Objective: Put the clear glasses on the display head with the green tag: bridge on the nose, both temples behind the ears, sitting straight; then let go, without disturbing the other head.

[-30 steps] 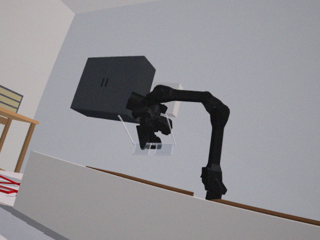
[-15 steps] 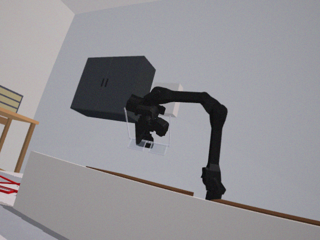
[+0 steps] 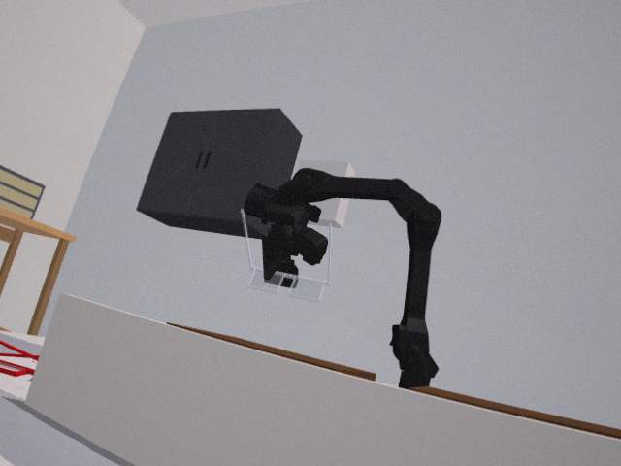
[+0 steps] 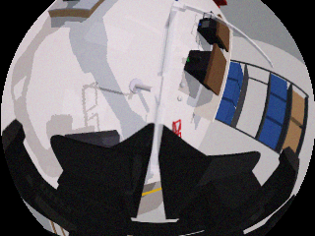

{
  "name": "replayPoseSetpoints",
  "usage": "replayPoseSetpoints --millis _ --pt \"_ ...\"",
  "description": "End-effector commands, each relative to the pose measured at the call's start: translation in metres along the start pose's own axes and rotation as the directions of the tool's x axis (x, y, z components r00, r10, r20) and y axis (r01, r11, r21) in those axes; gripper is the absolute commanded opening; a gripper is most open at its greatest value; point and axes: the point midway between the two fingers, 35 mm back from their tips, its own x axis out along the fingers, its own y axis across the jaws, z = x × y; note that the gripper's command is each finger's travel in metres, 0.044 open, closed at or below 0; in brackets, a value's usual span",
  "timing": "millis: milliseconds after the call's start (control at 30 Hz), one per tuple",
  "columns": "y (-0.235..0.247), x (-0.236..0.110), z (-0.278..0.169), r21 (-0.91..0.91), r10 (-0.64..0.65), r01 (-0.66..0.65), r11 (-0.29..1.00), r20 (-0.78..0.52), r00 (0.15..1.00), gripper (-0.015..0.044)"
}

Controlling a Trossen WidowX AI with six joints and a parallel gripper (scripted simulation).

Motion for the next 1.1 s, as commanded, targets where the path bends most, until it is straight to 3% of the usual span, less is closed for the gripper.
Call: replayPoseSetpoints --millis 0,300,1067 --pt "0.000 0.000 0.000 0.005 0.002 -0.002 1.000 -0.001 1.000 0.0000" --pt "-0.003 0.009 0.007 0.026 0.033 -0.033 0.999 0.020 0.999 0.0000" --pt "-0.027 0.078 0.075 0.166 0.329 -0.342 0.925 0.104 0.939 0.0000"
